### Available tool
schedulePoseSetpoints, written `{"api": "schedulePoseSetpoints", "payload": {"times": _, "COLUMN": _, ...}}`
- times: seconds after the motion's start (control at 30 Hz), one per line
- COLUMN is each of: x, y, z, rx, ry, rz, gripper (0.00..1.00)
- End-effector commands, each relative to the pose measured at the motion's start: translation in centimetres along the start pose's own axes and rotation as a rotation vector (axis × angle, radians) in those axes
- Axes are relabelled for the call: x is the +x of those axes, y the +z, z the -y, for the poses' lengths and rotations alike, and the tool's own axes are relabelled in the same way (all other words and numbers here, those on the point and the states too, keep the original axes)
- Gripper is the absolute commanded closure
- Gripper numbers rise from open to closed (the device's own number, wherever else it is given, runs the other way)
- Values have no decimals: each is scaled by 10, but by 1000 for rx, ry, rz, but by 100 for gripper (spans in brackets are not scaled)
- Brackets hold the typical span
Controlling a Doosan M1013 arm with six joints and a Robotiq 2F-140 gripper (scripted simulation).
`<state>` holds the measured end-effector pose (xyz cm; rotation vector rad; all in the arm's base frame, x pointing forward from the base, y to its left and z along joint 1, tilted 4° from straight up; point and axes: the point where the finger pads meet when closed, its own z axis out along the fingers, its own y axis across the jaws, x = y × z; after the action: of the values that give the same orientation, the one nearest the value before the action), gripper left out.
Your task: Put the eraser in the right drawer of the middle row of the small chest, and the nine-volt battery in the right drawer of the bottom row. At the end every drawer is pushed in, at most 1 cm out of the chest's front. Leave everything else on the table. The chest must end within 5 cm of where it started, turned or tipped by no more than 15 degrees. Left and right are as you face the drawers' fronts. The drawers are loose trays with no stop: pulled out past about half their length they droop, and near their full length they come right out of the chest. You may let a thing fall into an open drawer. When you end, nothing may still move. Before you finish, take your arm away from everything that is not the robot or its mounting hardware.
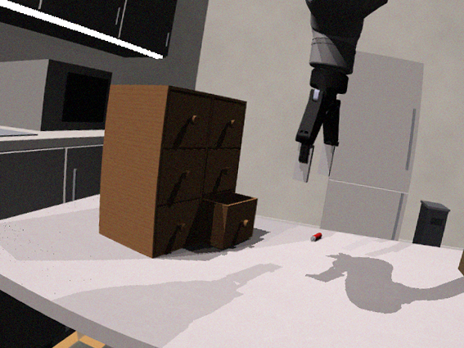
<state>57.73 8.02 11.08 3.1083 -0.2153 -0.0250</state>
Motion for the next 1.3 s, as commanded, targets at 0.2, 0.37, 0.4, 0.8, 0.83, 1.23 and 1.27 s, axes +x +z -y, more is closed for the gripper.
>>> {"api": "schedulePoseSetpoints", "payload": {"times": 0.2, "x": 1, "y": 1, "z": -3, "rx": 4, "ry": -4, "rz": 51, "gripper": 0}}
{"api": "schedulePoseSetpoints", "payload": {"times": 0.37, "x": 1, "y": 1, "z": -3, "rx": 4, "ry": -4, "rz": 52, "gripper": 0}}
{"api": "schedulePoseSetpoints", "payload": {"times": 0.4, "x": 1, "y": 1, "z": -3, "rx": 4, "ry": -4, "rz": 52, "gripper": 0}}
{"api": "schedulePoseSetpoints", "payload": {"times": 0.8, "x": -6, "y": -5, "z": -6, "rx": 4, "ry": -4, "rz": 52, "gripper": 0}}
{"api": "schedulePoseSetpoints", "payload": {"times": 0.83, "x": -18, "y": -15, "z": -10, "rx": 4, "ry": -4, "rz": 52, "gripper": 0}}
{"api": "schedulePoseSetpoints", "payload": {"times": 1.23, "x": -93, "y": -67, "z": -36, "rx": 4, "ry": -4, "rz": 52, "gripper": 0}}
{"api": "schedulePoseSetpoints", "payload": {"times": 1.27, "x": -93, "y": -67, "z": -36, "rx": 4, "ry": -4, "rz": 52, "gripper": 0}}
